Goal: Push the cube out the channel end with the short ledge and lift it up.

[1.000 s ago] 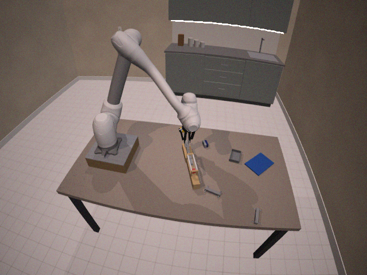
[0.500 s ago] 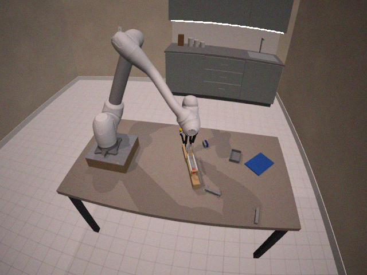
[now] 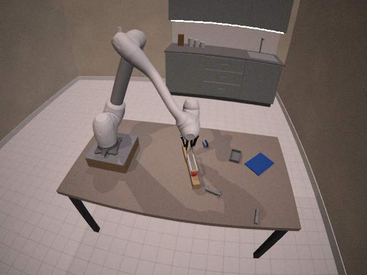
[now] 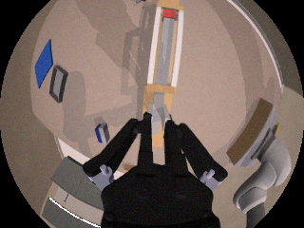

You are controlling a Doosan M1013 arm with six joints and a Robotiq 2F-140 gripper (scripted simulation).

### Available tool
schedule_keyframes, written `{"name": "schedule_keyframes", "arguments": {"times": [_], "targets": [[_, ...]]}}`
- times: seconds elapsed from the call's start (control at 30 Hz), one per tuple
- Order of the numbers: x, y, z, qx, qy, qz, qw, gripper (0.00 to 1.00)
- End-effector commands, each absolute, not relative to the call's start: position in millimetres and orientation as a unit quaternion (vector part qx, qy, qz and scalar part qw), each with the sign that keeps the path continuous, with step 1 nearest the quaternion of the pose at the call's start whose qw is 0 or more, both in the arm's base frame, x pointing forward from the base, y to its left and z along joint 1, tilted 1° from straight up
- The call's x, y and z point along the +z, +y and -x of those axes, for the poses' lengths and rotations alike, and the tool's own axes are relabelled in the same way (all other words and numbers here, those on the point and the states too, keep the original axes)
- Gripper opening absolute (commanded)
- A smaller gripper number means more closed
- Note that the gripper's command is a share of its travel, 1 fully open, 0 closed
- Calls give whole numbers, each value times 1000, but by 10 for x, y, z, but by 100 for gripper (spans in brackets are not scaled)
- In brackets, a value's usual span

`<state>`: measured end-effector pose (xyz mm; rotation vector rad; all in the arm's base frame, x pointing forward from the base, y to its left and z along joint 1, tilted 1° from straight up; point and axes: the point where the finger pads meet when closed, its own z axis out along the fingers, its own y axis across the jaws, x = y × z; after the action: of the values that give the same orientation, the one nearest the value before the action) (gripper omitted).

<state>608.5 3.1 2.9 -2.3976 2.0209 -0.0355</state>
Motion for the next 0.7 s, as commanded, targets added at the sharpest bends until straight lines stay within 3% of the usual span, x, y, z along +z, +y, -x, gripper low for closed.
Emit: {"name": "schedule_keyframes", "arguments": {"times": [0.0, 0.67], "targets": [[31, -47, -6100, -11, 644, 765, 3, 0], [33, -220, -6130, -11, 644, 765, 3, 0]]}}
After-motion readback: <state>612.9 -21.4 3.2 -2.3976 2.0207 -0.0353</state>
